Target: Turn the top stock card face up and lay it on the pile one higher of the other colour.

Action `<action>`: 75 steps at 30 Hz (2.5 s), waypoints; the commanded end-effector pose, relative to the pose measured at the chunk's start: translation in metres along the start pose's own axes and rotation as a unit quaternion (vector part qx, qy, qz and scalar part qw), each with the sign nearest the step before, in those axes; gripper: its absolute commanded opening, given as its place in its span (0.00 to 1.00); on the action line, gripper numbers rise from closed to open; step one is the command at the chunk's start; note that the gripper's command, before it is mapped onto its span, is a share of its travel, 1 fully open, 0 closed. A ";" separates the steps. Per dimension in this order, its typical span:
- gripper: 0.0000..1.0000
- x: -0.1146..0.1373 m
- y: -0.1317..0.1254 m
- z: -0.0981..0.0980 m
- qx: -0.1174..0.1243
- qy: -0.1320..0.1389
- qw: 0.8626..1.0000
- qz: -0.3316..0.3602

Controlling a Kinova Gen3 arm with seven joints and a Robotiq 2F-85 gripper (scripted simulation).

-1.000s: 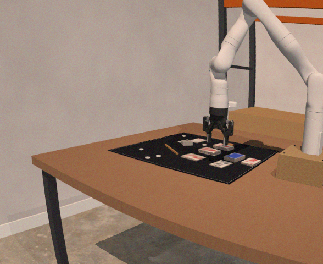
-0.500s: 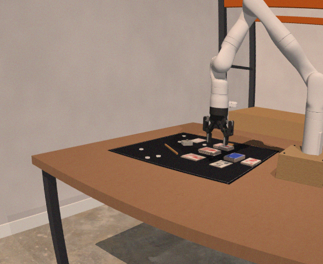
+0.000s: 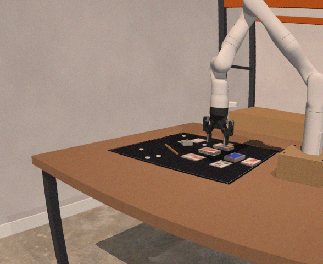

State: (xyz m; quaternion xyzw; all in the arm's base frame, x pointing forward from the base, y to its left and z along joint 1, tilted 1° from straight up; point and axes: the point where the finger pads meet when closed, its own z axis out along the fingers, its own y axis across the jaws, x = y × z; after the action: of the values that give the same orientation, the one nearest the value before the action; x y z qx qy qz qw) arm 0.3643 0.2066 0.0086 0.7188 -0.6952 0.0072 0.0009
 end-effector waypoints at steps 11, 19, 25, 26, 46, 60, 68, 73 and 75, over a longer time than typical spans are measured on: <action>0.85 0.000 0.000 0.000 0.000 0.000 1.000 -0.006; 0.85 0.001 0.001 0.001 -0.002 0.001 1.000 -0.025; 0.85 0.003 0.003 0.002 -0.005 0.002 0.998 -0.059; 0.85 0.003 0.004 0.003 -0.006 0.003 0.998 -0.067; 0.85 0.015 0.015 0.012 -0.027 0.006 0.956 -0.291; 0.85 0.024 0.023 0.019 -0.041 0.000 0.862 -0.505; 0.85 0.029 0.026 0.022 -0.045 -0.006 0.788 -0.614; 0.85 0.033 0.027 0.024 -0.046 -0.011 0.714 -0.699; 0.85 0.034 0.027 0.024 -0.045 -0.013 0.681 -0.731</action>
State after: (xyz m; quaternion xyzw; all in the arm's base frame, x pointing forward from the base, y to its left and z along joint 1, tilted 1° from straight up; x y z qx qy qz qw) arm 0.3386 0.1762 -0.0136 0.9984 0.0348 -0.0307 0.0313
